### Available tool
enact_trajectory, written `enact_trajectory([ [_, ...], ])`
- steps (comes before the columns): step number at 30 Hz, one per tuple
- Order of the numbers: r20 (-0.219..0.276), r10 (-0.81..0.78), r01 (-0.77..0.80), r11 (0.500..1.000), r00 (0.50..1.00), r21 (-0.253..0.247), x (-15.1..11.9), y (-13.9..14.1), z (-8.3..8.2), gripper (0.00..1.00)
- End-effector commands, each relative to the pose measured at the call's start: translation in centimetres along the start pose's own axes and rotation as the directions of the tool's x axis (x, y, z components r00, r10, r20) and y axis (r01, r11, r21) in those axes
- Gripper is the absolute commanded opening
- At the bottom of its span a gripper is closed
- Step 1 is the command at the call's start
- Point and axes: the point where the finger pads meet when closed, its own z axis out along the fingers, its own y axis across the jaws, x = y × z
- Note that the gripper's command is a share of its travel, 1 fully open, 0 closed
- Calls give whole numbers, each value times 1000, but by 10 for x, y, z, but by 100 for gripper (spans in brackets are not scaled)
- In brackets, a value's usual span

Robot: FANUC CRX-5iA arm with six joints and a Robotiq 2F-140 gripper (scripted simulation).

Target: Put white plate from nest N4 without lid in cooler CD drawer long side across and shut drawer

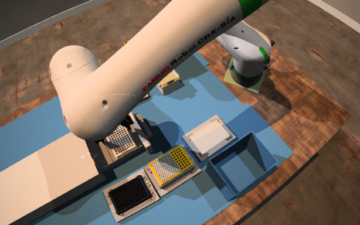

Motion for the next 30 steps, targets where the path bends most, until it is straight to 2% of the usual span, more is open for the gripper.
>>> enact_trajectory([
  [1,0,0,0,1000,1000,0,0,0,0,0],
  [30,0,0,0,1000,1000,0,0,0,3,0],
])
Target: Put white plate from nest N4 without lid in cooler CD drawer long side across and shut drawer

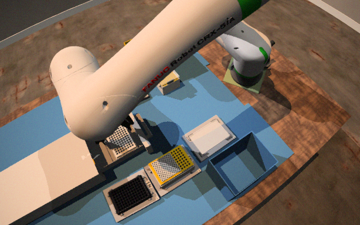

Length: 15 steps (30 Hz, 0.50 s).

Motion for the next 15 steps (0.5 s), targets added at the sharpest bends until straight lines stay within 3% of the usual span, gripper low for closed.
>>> enact_trajectory([
  [1,0,0,0,1000,1000,0,0,0,1,0],
  [15,0,0,0,1000,1000,0,0,0,5,0],
])
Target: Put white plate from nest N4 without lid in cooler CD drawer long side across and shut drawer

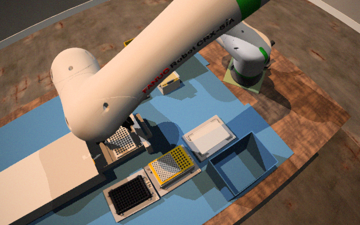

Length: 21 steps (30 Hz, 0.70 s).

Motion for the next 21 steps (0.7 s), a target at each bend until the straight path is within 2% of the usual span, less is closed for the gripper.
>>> enact_trajectory([
  [1,0,0,0,1000,1000,0,0,0,1,0],
  [21,0,0,0,1000,1000,0,0,0,7,0],
])
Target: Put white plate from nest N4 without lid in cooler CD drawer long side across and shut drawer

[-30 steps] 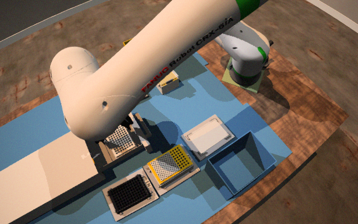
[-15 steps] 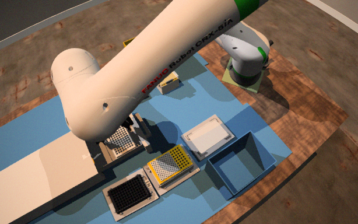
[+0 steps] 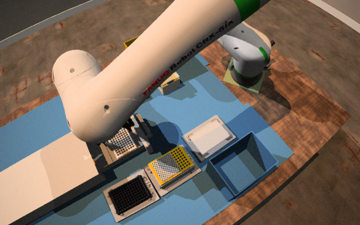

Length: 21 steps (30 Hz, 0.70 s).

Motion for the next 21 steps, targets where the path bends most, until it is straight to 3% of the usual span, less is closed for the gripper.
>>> enact_trajectory([
  [1,0,0,0,1000,1000,0,0,0,1,0],
  [21,0,0,0,1000,1000,0,0,2,1,0],
])
